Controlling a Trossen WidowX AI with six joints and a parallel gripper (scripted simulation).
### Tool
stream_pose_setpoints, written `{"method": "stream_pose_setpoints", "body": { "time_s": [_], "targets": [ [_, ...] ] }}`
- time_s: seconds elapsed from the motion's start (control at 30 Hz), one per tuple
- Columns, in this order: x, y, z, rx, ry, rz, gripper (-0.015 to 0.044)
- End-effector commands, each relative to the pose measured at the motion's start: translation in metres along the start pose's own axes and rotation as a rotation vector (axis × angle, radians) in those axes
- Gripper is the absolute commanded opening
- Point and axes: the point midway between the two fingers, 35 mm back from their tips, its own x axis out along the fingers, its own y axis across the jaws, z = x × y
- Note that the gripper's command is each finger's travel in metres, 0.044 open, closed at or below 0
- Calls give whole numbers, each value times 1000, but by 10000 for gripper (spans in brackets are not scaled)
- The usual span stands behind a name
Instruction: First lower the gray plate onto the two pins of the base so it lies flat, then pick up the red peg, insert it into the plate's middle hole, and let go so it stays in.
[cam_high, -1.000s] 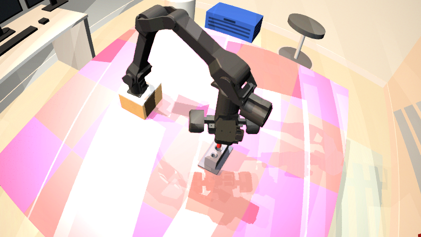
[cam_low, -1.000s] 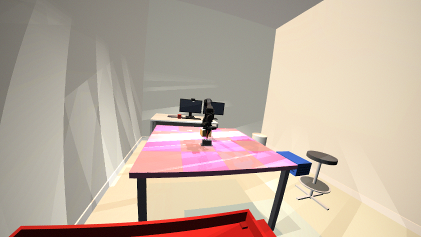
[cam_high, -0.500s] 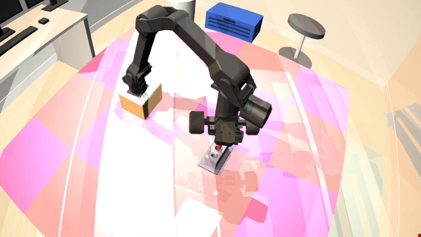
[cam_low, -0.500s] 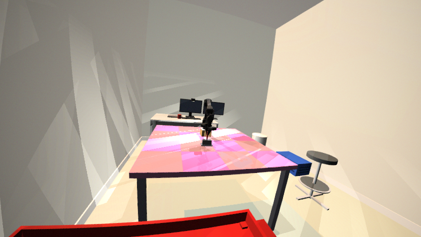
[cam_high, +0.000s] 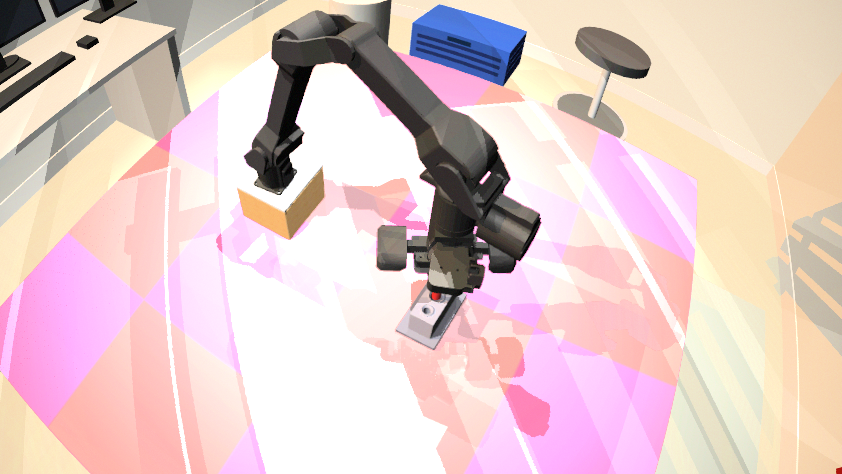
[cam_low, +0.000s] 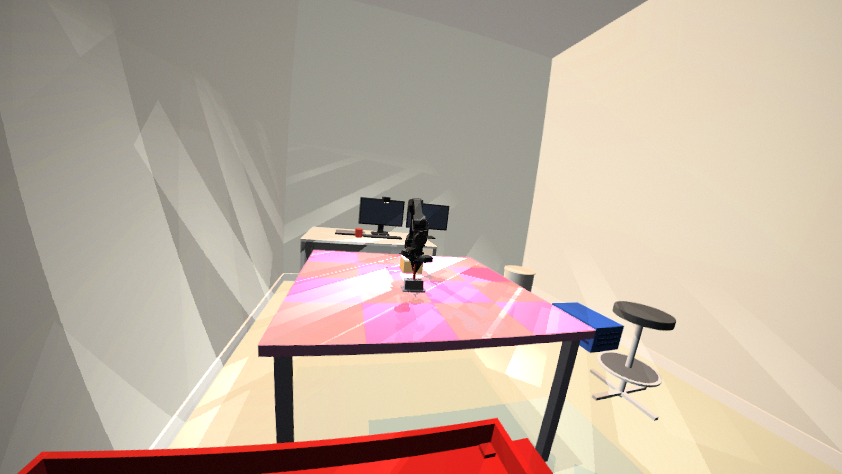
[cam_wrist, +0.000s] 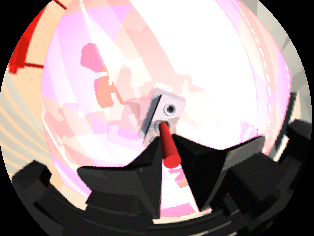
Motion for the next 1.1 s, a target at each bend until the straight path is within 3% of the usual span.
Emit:
{"method": "stream_pose_setpoints", "body": {
  "time_s": [0.0,1.03,1.07],
  "targets": [
    [-1,0,0,0,-1,1,0],
    [2,0,-1,-1,0,0,0],
    [2,0,-1,-1,0,0,26]
  ]
}}
